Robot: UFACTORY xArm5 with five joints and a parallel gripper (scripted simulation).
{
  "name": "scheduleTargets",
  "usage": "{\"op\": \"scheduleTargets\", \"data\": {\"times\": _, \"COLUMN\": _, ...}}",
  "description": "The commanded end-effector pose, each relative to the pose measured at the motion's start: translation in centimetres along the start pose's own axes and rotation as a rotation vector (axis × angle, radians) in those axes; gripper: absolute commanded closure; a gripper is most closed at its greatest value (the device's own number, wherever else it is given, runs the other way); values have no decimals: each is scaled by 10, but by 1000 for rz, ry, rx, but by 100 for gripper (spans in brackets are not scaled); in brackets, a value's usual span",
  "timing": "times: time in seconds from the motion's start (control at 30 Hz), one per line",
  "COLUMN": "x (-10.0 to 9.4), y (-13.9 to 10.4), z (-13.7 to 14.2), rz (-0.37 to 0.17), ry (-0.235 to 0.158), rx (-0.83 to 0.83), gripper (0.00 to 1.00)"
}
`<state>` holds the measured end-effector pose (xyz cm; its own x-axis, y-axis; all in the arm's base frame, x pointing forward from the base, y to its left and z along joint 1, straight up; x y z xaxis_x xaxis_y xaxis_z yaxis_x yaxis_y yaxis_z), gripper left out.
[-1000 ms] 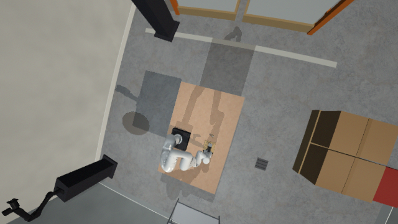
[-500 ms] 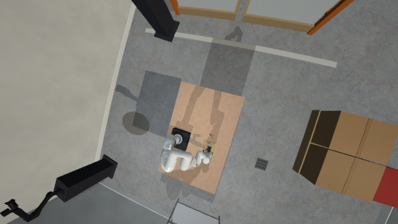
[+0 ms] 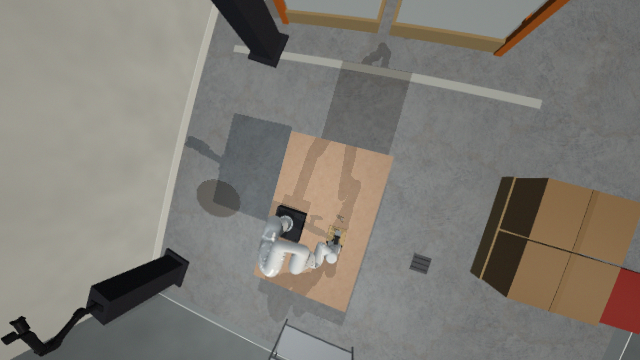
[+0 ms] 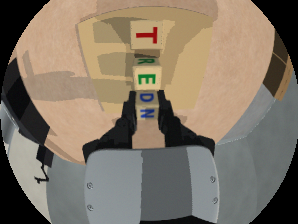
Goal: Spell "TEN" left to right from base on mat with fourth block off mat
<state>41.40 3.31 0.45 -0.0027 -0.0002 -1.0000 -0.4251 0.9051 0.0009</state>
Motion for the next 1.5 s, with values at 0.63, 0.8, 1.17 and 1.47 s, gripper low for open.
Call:
{"op": "scheduleTargets", "data": {"times": 0.63, "x": -1, "y": 0, "z": 1, "rz": -1, "ry": -3, "rx": 0, "gripper": 79}}
{"op": "scheduleTargets", "data": {"times": 0.8, "x": -1, "y": 0, "z": 1, "rz": -1, "ry": -3, "rx": 0, "gripper": 79}}
{"op": "scheduleTargets", "data": {"times": 1.17, "x": 2, "y": 0, "z": 1, "rz": -1, "ry": -3, "rx": 0, "gripper": 79}}
{"op": "scheduleTargets", "data": {"times": 1.47, "x": 3, "y": 0, "z": 1, "rz": -1, "ry": -3, "rx": 0, "gripper": 79}}
Point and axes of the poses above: the point where the finger pads meet when closed, its own x axis out along the fingers, its own z axis across the jaws, y = z × x, the point moved 4 cm from there along -x, back along the fingers, and after that the axes turned 15 degrees about -x, right-handed, at the moved point
